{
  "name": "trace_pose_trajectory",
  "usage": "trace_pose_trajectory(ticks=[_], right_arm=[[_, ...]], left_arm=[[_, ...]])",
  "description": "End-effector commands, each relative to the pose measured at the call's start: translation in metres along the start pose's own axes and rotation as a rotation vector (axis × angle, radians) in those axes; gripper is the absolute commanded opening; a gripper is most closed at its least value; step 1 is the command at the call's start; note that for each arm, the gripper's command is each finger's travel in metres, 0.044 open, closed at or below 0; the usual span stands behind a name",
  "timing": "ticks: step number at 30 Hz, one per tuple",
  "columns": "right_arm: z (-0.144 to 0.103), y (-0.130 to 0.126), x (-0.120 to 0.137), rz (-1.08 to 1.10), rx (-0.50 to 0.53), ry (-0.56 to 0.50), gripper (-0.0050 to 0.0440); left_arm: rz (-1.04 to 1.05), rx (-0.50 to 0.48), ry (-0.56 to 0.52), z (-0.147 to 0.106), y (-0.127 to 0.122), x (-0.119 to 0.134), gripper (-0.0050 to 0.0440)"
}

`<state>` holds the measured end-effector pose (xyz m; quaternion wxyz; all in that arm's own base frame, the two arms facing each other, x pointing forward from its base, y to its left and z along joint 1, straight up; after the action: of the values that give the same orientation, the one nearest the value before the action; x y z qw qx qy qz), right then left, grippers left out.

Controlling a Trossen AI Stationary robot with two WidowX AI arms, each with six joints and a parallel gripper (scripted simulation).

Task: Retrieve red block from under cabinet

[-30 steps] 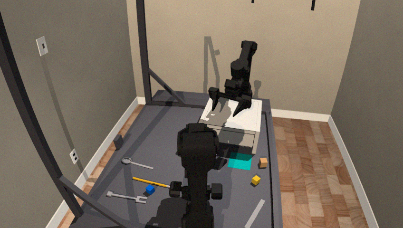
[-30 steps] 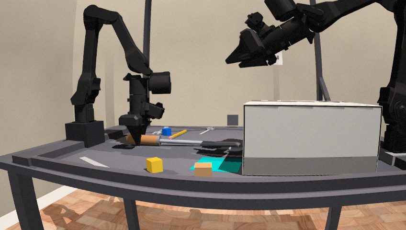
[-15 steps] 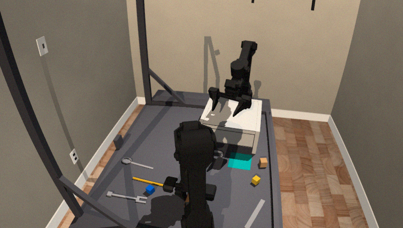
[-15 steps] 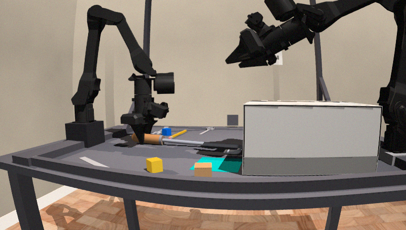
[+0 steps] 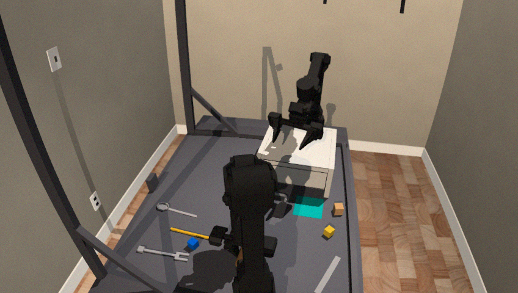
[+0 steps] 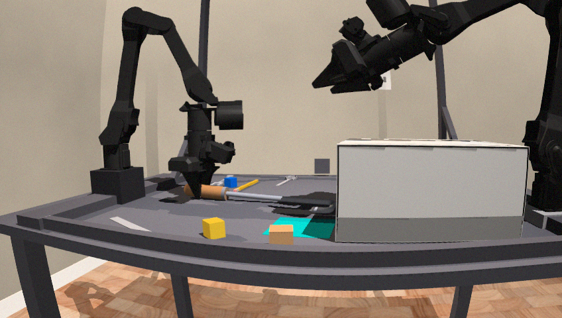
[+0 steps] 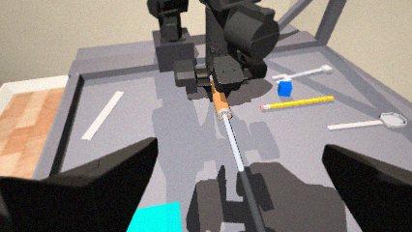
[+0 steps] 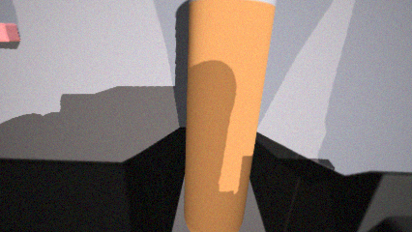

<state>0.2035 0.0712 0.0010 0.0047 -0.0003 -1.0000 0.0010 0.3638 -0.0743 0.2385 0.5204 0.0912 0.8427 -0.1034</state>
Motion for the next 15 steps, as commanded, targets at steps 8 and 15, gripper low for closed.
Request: trace_pose_trajectory(ticks=[8, 15], right_arm=[[-0.0056, 0.0030, -0.0088, -0.003, -0.006, -0.030, 0.0109], [-0.0053, 0.0019, -0.0112, -0.003, -0.004, -0.025, 0.0109]], left_arm=[[0.007, 0.003, -0.034, -0.0048, -0.0011, -0.0108, 0.0440], [0.007, 0.003, -0.034, -0.0048, -0.0011, -0.0108, 0.0440]])
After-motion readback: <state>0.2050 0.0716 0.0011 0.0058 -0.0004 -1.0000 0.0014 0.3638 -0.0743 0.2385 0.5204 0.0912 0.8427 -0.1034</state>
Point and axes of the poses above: on each arm, the point midway between the two fingers, 35 mm back from their tips, its own z axis out along the fingers, its own y axis across the jaws, x = y × z, the point moved 4 cm from there along -z, back along the fingers, and after that the axes turned 5 degrees about -z, right-handed, at the moved point
